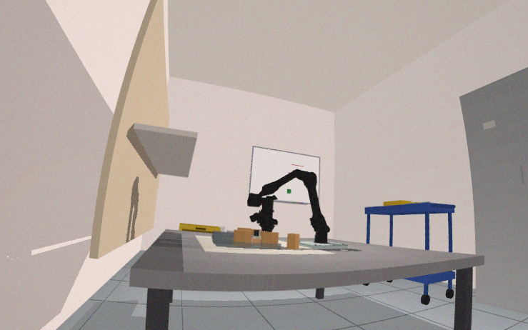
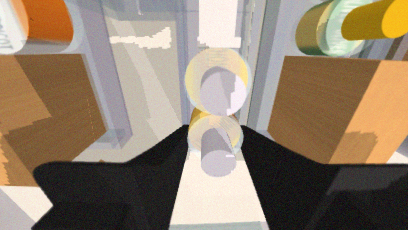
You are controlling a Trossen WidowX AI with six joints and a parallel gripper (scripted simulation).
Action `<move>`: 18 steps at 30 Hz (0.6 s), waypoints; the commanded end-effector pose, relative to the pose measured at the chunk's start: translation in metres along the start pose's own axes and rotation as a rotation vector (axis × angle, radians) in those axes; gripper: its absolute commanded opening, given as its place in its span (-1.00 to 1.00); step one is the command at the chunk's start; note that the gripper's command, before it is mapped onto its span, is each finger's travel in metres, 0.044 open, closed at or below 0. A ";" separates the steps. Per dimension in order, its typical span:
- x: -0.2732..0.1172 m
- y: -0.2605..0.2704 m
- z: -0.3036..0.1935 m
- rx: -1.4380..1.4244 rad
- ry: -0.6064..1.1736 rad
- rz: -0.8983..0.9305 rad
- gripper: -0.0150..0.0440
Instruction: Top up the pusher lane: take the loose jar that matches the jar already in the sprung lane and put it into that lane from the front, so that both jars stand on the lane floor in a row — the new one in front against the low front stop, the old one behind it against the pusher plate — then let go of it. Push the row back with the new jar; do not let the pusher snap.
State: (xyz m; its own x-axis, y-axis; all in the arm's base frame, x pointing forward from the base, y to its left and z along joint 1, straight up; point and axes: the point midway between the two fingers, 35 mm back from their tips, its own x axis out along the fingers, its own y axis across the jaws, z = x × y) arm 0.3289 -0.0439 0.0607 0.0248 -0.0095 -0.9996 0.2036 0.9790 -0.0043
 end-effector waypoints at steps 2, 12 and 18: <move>-0.001 0.000 0.001 -0.003 -0.010 0.002 -0.49; -0.001 0.000 -0.001 -0.003 -0.010 0.002 -0.49; 0.000 0.000 -0.004 -0.003 -0.010 0.002 -0.49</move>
State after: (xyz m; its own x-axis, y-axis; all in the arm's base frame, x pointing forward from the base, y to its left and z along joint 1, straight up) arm 0.3260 -0.0434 0.0602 0.0288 -0.0100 -0.9995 0.2032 0.9791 -0.0040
